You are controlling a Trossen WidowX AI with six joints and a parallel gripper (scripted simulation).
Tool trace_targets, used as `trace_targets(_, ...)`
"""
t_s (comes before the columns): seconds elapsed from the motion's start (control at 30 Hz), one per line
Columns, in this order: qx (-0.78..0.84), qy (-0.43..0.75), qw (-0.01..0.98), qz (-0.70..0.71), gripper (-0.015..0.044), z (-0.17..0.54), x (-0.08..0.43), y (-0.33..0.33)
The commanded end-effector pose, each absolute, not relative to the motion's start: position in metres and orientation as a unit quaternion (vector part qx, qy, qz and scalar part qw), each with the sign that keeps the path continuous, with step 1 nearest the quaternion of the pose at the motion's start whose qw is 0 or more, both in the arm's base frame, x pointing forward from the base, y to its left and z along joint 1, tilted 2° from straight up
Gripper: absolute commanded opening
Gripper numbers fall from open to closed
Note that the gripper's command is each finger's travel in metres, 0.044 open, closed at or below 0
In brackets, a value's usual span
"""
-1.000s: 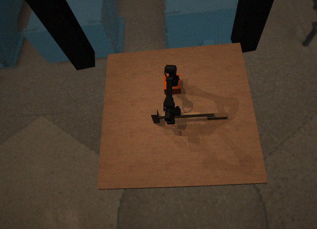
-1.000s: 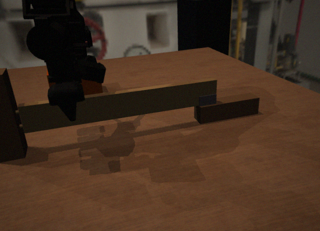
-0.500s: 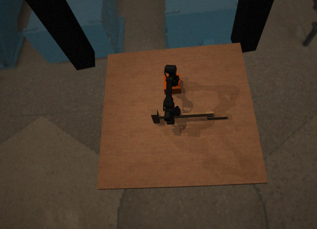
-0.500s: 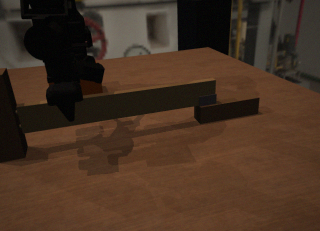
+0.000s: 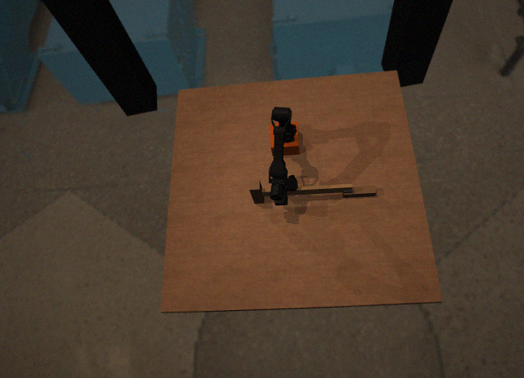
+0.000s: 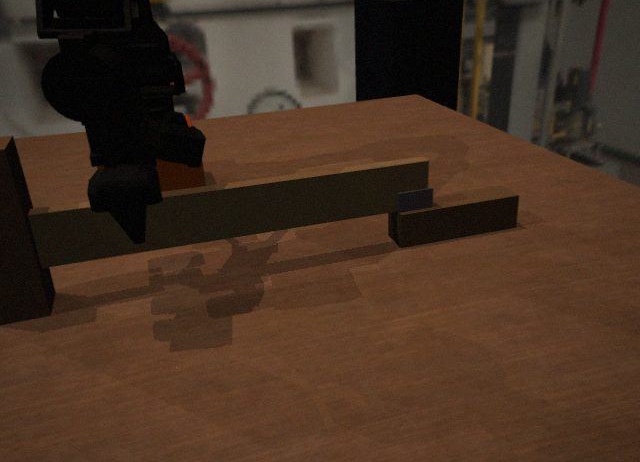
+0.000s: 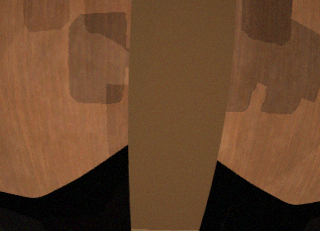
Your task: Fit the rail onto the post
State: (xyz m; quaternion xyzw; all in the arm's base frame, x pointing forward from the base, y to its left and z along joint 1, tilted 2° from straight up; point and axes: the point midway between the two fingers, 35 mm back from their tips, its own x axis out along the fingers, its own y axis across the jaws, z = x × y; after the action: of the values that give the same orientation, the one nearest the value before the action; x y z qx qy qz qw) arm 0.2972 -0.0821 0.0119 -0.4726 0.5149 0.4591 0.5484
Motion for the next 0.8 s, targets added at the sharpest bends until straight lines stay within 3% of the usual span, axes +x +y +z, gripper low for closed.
trace_targets(0.0, -0.473, 0.515, 0.548, 0.459, 0.0053, 0.012, 0.297, -0.082)
trace_targets(0.5, -0.473, 0.515, 0.548, 0.459, 0.044, 0.012, 0.297, -0.082)
trace_targets(0.77, -0.474, 0.516, 0.548, 0.457, 0.044, 0.036, 0.3, -0.059)
